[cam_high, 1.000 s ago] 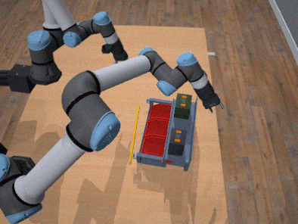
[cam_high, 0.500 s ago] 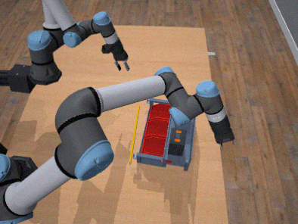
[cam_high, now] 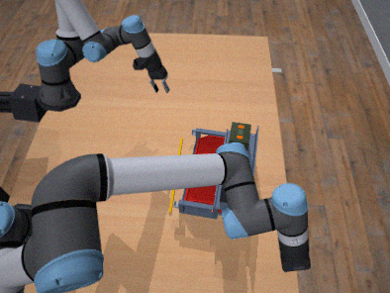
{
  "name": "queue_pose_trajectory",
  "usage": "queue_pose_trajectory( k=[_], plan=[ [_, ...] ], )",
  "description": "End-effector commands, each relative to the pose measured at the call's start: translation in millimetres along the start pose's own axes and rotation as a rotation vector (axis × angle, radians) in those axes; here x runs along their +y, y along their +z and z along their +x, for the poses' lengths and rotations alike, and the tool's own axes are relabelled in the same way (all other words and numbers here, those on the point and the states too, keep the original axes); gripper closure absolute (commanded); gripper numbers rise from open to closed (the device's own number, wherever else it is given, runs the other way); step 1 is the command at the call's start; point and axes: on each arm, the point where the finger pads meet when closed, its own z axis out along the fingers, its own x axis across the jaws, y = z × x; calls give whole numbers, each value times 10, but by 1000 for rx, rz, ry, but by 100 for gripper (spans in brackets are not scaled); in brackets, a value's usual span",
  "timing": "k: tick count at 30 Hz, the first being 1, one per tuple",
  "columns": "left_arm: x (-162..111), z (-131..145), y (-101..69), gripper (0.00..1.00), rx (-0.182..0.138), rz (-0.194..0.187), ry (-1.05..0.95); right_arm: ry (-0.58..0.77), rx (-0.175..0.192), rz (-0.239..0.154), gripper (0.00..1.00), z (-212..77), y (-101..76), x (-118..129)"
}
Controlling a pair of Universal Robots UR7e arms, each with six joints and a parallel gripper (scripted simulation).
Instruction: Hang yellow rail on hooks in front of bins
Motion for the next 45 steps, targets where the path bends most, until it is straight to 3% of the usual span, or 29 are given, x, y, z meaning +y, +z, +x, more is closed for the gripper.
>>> queue_pose_trajectory(
  k=[1, 5, 7, 8, 15, 20, 22, 24, 25, 32, 38, 39, 41, 45],
  plan=[
    [1, -4, -2, 0, -1, 0, 0, -13, -61, 13, 0, -421, 90, 902],
    [1, -4, -2, 0, -1, 0, 0, -21, -116, 32, 0, -862, 140, 1589],
    [1, -4, -2, 0, -1, 0, 0, -21, -116, 32, 0, -862, 140, 1589],
    [1, -4, -2, 0, -1, 0, 0, -23, -129, 37, 0, -1187, 158, 2067],
    [1, -4, -2, 0, -1, 0, 0, -28, -209, 83, 0, -2111, 80, 2984],
    [1, -4, -2, 0, -1, 0, 0, -28, -244, 113, 0, -2899, -59, 3594],
    [1, -4, -2, 0, -1, 0, 0, -26, -259, 129, 0, -3237, -139, 3798],
    [1, -4, -2, 0, -1, 0, 0, -26, -259, 129, 0, -3237, -139, 3798],
    [1, -4, -2, 0, -1, 0, 0, -26, -265, 137, 0, -3678, -250, 4071],
    [1, -4, -2, 0, -1, 0, 0, -16, -297, 188, 0, -4856, -649, 4475],
    [1, -4, -2, 0, -1, 0, 0, -6, -308, 224, 0, -5848, -1069, 4609],
    [1, -4, -2, 0, -1, 0, 0, -4, -309, 230, 0, -5986, -1134, 4609],
    [1, -4, -2, 0, -1, 0, 0, -4, -309, 230, 0, -5986, -1134, 4609],
    [1, -4, -2, 0, -1, 0, 0, 4, -309, 248, 0, -6484, -1385, 4569]
  ],
)
